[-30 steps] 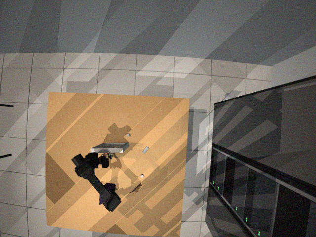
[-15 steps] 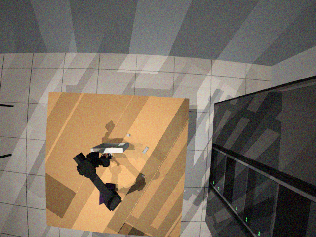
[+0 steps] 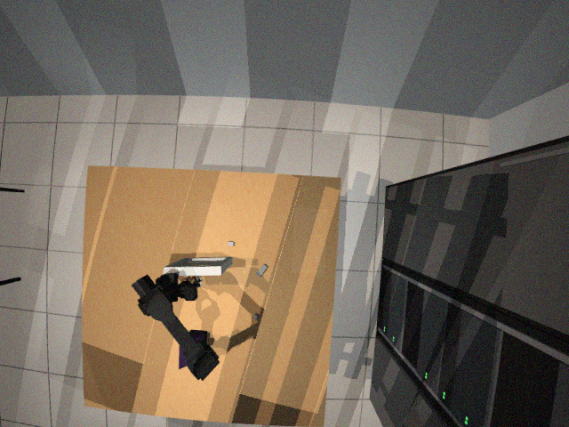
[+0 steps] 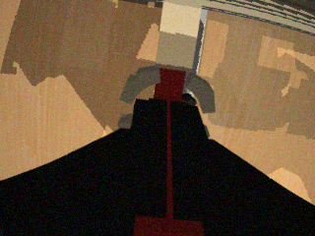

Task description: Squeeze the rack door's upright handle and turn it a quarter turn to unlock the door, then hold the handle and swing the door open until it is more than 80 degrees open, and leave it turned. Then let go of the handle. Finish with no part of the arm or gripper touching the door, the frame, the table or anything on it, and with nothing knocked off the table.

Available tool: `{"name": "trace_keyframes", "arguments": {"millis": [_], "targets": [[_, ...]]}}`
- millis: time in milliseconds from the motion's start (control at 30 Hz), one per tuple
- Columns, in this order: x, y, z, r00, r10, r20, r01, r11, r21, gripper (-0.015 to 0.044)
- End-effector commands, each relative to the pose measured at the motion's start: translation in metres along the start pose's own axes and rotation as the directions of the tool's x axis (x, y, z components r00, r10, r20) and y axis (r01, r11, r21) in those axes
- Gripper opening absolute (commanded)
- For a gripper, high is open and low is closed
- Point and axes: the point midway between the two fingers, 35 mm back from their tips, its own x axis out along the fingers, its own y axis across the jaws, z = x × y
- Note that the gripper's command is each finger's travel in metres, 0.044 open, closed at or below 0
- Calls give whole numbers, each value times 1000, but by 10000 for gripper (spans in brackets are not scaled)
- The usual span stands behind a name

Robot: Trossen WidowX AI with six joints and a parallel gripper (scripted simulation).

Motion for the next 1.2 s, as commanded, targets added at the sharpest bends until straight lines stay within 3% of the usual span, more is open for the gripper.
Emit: {"name": "trace_keyframes", "arguments": {"millis": [0,233,500,833,1167], "targets": [[0,0,0,1000,-1,-1,1,997,-72,27],[0,0,0,1000,-1,-1,1,914,-405,27],[0,0,0,1000,-1,-1,0,688,-725,27],[0,0,0,1000,-1,-1,0,263,-965,27],[0,0,0,1000,-1,-1,-1,-225,-974,27]]}}
